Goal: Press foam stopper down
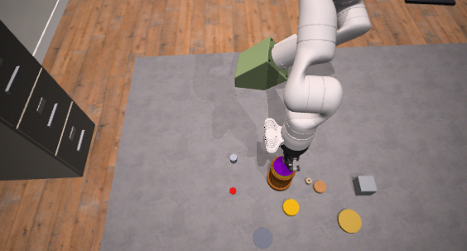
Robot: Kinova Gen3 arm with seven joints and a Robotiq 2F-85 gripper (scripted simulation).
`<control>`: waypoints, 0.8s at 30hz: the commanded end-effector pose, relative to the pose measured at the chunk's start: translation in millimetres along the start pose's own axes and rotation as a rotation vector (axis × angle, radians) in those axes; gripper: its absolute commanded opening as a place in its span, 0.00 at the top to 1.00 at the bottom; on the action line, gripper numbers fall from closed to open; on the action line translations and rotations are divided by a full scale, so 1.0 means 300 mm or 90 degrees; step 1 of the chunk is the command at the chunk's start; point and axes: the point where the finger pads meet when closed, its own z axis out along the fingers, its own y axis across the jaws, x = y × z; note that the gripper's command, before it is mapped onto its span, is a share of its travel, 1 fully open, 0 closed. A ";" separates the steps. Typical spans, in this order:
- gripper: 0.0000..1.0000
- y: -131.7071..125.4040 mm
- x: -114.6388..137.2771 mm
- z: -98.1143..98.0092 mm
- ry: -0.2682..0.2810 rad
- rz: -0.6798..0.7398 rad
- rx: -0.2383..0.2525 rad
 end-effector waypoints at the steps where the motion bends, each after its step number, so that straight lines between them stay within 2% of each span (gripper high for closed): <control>1: 1.00 -0.003 -0.003 -0.010 0.000 -0.002 0.002; 15: 1.00 -0.006 0.003 -0.006 0.000 -0.002 0.001; 24: 1.00 -0.001 0.000 0.047 -0.001 -0.003 -0.001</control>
